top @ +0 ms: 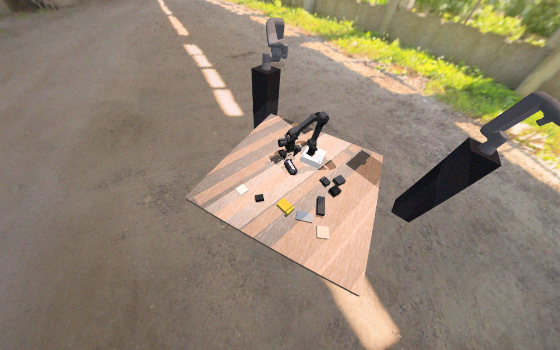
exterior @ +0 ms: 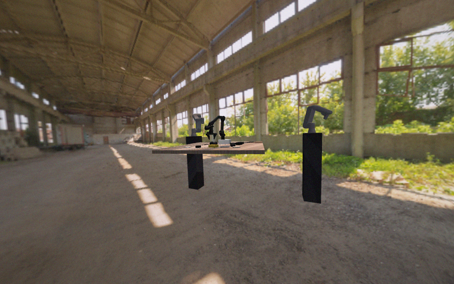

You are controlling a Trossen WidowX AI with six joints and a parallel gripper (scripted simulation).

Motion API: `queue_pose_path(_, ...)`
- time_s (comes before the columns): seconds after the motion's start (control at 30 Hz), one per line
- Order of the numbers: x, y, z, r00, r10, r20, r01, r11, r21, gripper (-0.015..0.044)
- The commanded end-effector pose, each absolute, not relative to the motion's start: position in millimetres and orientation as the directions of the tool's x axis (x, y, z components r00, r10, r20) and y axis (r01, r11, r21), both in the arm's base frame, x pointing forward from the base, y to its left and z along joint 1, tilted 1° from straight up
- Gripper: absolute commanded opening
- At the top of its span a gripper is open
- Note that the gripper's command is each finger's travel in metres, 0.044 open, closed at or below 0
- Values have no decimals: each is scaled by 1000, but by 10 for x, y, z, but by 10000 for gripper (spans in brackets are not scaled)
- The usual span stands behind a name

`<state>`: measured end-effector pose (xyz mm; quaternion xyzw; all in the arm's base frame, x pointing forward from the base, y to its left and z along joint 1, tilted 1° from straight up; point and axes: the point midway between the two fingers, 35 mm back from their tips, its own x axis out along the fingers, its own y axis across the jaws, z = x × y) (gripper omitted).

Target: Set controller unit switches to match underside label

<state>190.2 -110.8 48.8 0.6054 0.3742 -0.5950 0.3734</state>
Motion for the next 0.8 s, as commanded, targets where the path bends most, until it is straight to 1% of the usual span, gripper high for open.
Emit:
queue_pose_path(0.0, 1899, -1119, 500, 20, 0, -1000, 884, -468, 17, 440)
queue_pose_path(0.77, 1926, -1134, 151, 18, -2, -1000, 884, -467, 16, 440)
